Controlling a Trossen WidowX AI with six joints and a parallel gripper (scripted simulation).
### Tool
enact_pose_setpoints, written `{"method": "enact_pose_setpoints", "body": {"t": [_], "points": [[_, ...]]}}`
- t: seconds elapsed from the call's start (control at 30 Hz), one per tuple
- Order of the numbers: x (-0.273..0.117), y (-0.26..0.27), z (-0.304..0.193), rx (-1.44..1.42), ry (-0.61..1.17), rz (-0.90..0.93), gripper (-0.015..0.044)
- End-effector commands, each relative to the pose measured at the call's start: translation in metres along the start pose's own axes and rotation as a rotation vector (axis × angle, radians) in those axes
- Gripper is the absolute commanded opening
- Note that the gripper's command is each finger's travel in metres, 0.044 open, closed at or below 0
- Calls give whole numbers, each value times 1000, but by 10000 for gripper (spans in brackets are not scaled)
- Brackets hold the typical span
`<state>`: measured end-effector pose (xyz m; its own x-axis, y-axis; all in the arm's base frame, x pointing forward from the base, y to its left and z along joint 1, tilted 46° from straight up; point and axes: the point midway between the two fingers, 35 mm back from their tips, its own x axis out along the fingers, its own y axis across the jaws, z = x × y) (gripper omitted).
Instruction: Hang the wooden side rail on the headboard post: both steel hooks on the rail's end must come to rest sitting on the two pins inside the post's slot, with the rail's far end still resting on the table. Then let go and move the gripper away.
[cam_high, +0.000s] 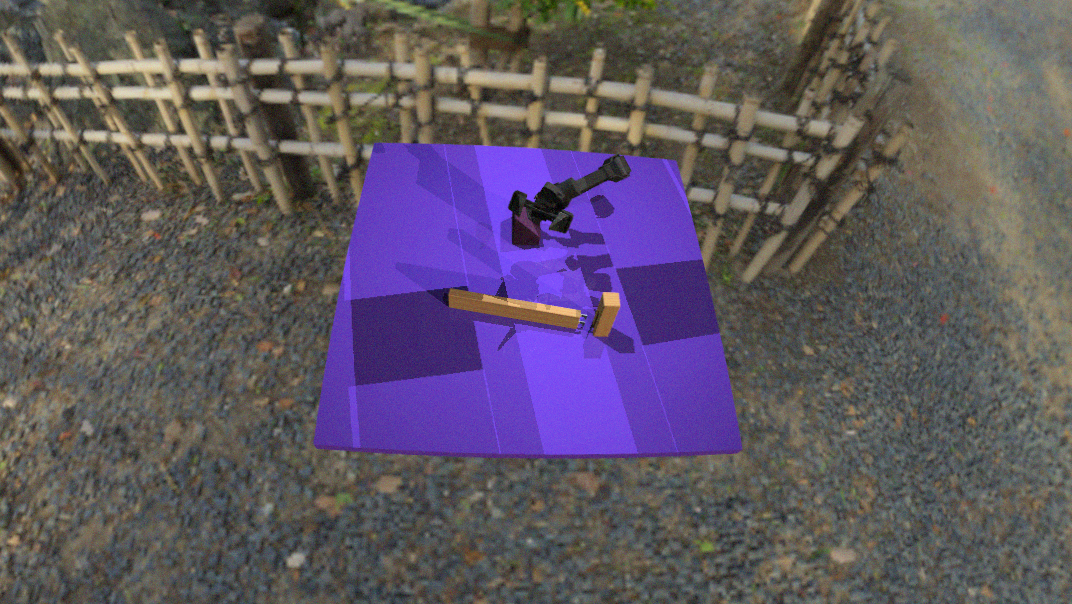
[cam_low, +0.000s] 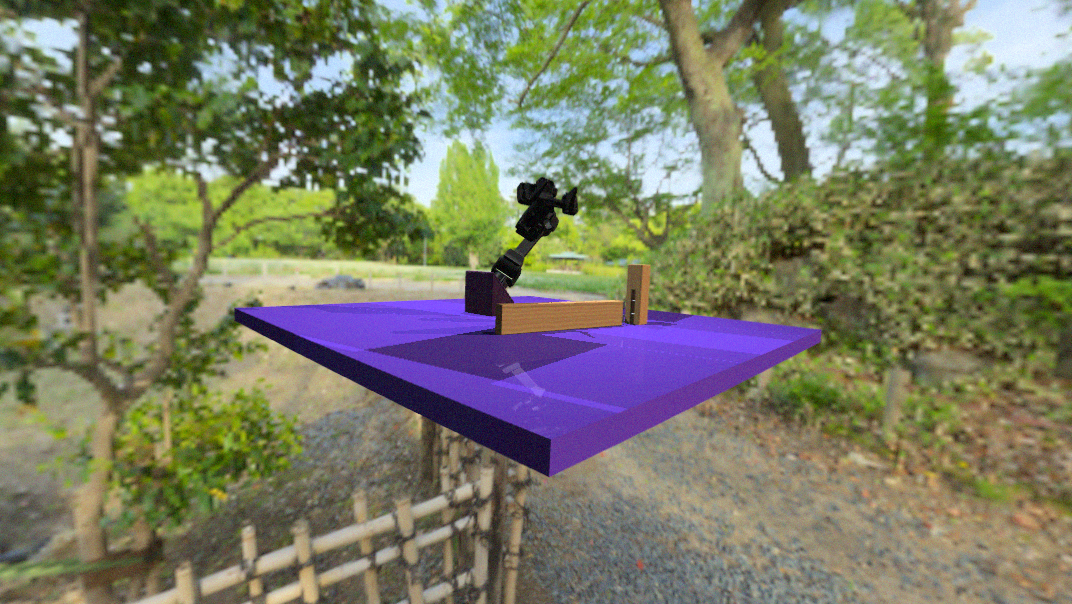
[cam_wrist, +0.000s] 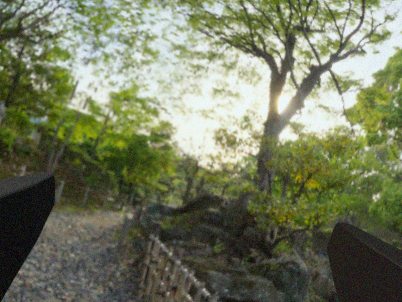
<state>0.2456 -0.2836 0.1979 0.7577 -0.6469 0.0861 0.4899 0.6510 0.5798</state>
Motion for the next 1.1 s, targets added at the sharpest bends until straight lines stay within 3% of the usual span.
{"method": "enact_pose_setpoints", "body": {"t": [0.0,0.3,0.63,1.07], "points": [[-5,36,-41,51,117,146,440],[-46,114,-124,150,403,468,440],[-133,181,-190,244,744,795,440],[-139,184,-194,249,766,815,440]]}}
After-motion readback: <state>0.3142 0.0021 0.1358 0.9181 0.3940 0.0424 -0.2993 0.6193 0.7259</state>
